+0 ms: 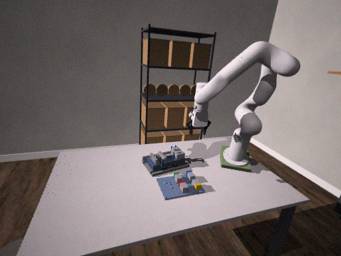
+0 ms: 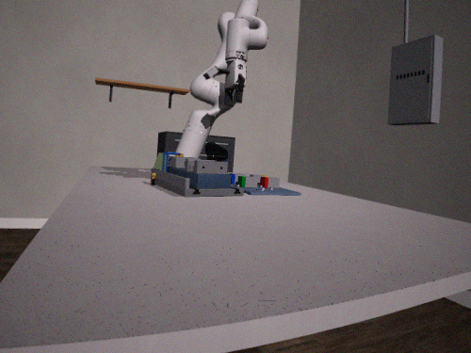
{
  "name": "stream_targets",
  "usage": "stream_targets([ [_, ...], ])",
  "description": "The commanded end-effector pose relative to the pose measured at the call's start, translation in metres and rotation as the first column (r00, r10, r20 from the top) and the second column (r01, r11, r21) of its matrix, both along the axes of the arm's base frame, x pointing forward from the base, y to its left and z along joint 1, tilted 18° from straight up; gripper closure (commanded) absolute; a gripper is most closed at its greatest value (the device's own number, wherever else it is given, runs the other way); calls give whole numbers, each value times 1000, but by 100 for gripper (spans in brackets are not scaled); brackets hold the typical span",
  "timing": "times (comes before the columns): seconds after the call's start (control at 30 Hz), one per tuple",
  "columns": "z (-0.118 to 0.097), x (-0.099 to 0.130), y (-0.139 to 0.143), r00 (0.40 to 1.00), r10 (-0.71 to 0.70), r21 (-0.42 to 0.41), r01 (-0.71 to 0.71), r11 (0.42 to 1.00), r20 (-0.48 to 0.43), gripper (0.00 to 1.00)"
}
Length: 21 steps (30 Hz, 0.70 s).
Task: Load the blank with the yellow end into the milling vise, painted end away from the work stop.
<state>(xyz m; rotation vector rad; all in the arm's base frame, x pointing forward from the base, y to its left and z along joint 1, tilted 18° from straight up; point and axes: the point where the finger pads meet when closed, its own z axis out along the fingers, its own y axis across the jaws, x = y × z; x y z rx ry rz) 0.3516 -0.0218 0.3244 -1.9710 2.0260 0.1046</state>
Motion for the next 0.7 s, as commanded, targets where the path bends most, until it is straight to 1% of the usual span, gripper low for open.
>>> stream_targets([
  [0.0, 3, 7, 5, 1000, -1, -3, 1, 1000, -1, 0],
  [0.13, 4, 9, 7, 1000, -1, -2, 1, 1000, 0, 0],
  [0.43, 18, 41, 35, 1000, -1, -3, 1, 1000, -1, 0],
  [0.67, 18, 41, 35, 1000, -1, -3, 1, 1000, -1, 0],
])
